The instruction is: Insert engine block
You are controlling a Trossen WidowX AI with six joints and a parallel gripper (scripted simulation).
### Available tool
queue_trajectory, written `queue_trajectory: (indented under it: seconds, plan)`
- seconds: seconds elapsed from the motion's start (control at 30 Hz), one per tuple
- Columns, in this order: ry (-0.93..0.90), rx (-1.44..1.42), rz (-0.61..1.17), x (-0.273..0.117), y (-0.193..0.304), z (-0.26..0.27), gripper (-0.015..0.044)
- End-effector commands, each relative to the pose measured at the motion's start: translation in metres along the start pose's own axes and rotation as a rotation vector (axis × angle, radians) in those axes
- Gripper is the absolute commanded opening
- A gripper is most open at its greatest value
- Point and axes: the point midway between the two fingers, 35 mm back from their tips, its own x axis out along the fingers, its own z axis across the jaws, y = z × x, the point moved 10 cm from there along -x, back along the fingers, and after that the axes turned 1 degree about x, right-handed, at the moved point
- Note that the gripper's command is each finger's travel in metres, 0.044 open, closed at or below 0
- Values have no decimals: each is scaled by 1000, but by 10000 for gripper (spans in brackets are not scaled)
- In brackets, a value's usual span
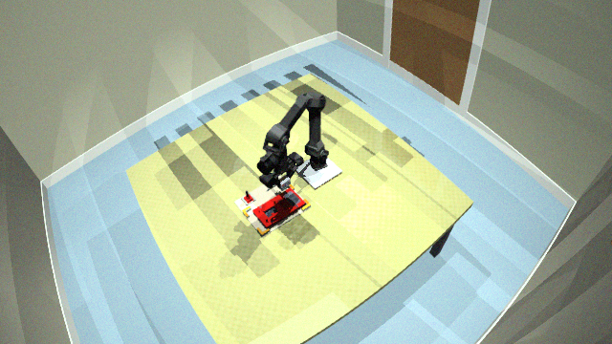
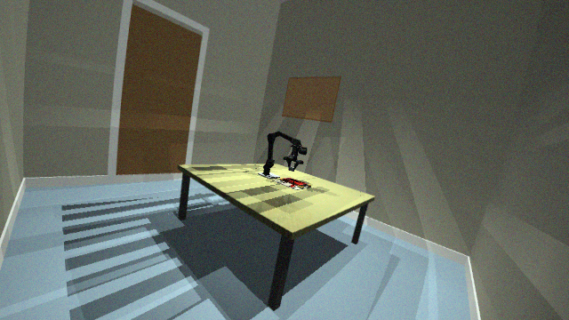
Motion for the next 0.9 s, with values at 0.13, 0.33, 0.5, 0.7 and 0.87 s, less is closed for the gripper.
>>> queue_trajectory:
  seconds: [0.13, 0.33, 0.5, 0.7, 0.87]
  plan:
    - [-4, -1, 45, -1, -6, 0, 0]
    - [11, -2, 170, 3, -23, 0, 0]
    - [23, -6, 325, 9, -43, 1, 0]
    - [37, -12, 510, 20, -65, 2, 0]
    - [21, -8, 673, 31, -84, 1, 0]
